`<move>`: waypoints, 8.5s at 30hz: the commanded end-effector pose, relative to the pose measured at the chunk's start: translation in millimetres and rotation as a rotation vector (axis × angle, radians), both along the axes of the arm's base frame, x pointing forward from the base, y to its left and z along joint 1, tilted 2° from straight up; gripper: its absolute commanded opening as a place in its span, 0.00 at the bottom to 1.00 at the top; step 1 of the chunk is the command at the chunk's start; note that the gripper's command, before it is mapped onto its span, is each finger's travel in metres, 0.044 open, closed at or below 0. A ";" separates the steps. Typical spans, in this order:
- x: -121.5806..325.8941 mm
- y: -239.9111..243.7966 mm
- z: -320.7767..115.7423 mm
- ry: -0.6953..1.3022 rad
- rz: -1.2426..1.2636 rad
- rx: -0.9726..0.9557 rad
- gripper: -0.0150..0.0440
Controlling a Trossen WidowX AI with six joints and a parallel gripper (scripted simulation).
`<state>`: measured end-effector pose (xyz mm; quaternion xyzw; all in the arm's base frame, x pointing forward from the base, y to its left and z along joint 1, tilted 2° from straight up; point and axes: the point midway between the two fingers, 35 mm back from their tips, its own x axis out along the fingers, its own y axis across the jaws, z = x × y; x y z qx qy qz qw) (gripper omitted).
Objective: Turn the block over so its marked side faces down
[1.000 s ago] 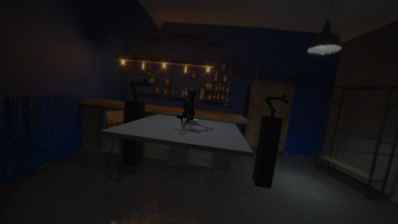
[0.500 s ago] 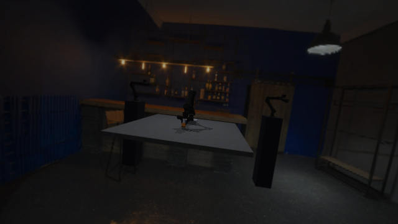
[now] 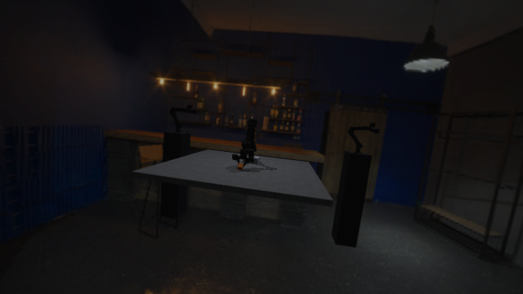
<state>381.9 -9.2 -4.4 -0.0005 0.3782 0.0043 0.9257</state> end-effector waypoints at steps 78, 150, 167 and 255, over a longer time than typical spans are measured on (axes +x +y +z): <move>-20.7 1.3 -3.4 -0.260 -0.002 0.009 1.00; 0.3 -0.2 65.0 0.803 0.002 0.000 1.00; -0.3 0.2 37.1 0.803 0.004 0.000 1.00; 1.2 0.1 24.1 0.454 0.001 0.004 0.25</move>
